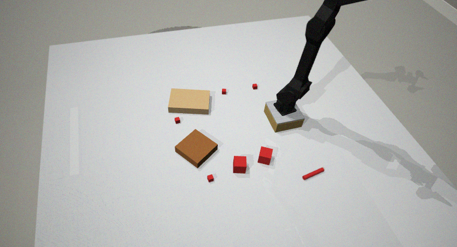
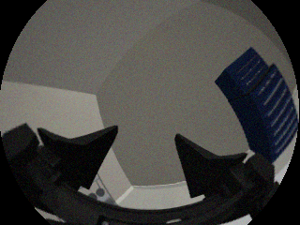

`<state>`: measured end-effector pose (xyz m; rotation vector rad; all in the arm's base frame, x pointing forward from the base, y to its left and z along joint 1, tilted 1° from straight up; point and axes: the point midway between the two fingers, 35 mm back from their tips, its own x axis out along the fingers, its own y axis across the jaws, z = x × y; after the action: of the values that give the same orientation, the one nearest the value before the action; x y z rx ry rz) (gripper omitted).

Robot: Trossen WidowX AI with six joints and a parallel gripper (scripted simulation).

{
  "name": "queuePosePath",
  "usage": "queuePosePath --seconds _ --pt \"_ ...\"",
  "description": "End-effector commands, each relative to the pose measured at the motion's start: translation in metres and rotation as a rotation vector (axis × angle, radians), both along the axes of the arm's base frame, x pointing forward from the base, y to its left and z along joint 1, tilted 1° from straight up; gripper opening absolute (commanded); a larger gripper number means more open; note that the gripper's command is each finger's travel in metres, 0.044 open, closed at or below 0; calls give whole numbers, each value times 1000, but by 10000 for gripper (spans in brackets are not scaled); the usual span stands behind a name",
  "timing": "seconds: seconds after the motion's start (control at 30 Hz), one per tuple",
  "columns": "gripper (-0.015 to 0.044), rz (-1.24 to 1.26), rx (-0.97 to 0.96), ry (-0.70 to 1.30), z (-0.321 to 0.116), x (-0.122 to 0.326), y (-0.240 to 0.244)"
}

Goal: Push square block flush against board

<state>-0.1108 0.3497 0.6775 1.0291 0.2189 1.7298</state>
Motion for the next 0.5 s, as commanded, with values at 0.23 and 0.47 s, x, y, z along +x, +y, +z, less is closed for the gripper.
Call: queuePosePath --seconds 0.23,0.47 --pt "190 -38 -28 37 -14 18 16" --pt "6 -200 -177 -31 -60 74 64"
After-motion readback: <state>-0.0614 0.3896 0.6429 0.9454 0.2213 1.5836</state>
